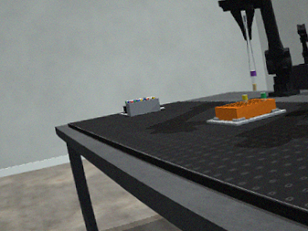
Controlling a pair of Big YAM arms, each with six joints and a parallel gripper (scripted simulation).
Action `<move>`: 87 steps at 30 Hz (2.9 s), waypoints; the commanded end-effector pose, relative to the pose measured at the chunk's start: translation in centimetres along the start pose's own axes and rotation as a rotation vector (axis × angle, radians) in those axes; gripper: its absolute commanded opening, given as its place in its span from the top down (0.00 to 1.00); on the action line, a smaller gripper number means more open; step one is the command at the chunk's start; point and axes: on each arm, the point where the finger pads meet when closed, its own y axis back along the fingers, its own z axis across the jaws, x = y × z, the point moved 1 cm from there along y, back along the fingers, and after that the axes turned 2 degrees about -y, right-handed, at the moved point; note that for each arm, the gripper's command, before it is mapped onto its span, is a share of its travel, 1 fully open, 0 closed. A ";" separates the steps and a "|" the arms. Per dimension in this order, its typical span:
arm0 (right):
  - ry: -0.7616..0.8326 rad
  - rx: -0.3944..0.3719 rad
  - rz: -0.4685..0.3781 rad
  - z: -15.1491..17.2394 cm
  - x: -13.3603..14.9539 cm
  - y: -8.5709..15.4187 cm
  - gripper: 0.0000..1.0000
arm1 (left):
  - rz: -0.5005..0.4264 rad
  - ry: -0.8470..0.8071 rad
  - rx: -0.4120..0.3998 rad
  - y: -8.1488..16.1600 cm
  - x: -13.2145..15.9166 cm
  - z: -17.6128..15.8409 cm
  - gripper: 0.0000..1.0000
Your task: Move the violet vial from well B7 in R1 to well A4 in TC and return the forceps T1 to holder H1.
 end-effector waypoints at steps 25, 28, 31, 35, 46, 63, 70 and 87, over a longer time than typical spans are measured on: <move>-0.011 0.007 -0.093 -0.4 0.0 4.6 0.91 | 0.026 -0.020 0.010 -0.8 0.0 -0.4 0.00; -0.011 0.008 -0.095 -0.4 -0.1 4.6 0.91 | 0.026 -0.020 0.010 -0.8 0.0 -0.4 0.00; -0.011 0.007 -0.094 -0.4 0.0 4.6 0.91 | 0.026 -0.020 0.010 -0.8 0.0 -0.4 0.00; -0.011 0.008 -0.095 -0.4 -0.1 4.7 0.91 | 0.026 -0.020 0.010 -0.8 0.0 -0.4 0.00; -0.011 0.009 -0.094 -0.4 0.0 4.7 0.91 | 0.026 -0.020 0.010 -0.8 0.0 -0.4 0.00; -0.011 0.010 -0.094 -0.4 0.0 4.8 0.91 | 0.026 -0.020 0.010 -0.8 0.0 -0.4 0.00; -0.011 0.010 -0.094 -0.4 0.0 4.8 0.91 | 0.026 -0.020 0.010 -0.8 0.0 -0.4 0.00; -0.011 0.007 -0.056 -0.4 0.0 1.7 0.91 | 0.026 -0.020 0.010 -0.8 0.0 -0.4 0.00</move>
